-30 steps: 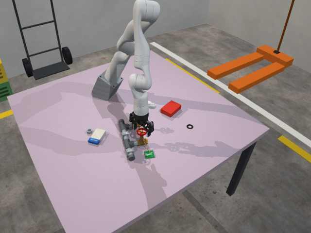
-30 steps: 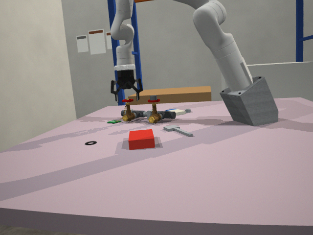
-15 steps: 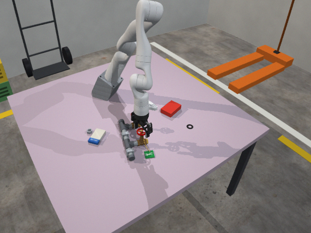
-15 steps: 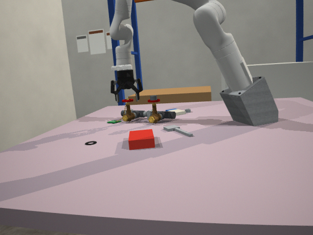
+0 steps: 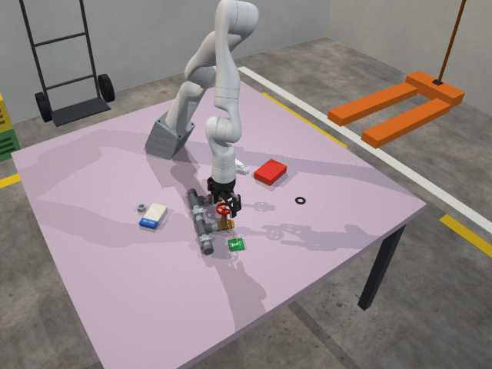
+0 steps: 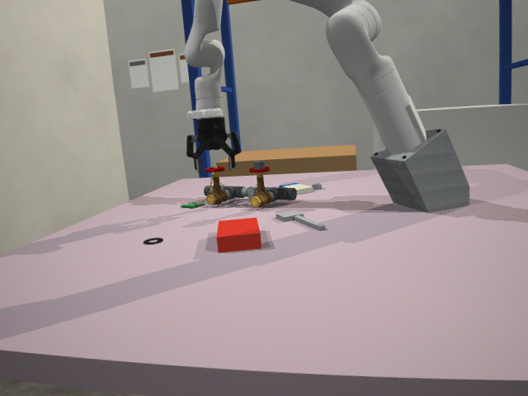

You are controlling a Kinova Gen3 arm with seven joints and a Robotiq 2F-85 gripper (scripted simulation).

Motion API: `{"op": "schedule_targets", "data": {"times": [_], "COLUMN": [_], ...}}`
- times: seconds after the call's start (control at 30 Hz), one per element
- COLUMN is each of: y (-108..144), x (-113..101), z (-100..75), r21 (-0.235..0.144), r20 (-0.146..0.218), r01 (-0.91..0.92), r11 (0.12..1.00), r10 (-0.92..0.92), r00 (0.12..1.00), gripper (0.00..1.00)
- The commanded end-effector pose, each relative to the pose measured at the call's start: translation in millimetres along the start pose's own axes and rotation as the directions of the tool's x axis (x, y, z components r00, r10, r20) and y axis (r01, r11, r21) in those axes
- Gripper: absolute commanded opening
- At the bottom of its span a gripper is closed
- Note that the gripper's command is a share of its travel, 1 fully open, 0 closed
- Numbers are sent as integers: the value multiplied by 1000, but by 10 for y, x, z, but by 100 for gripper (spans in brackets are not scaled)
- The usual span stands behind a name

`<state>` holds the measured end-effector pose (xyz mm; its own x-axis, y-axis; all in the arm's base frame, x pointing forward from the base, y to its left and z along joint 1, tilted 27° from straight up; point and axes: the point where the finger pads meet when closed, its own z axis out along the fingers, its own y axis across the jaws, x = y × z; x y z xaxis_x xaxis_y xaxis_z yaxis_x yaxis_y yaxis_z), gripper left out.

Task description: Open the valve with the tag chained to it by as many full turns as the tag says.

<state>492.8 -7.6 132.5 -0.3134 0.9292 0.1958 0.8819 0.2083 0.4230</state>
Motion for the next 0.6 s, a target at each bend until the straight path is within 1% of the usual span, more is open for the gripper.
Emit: {"op": "schedule_targets", "data": {"times": [0.0,0.23,0.57], "y": [5,8,11], "x": [-5,-9,-15], "z": [-30,-102,-334], "r21": [-1,-2,-2], "r20": [1,1,1], "r01": [0,0,0], "r11": [1000,1000,1000], "r10": [0,0,0], "r00": [1000,1000,1000], "gripper": [100,100,100]}}
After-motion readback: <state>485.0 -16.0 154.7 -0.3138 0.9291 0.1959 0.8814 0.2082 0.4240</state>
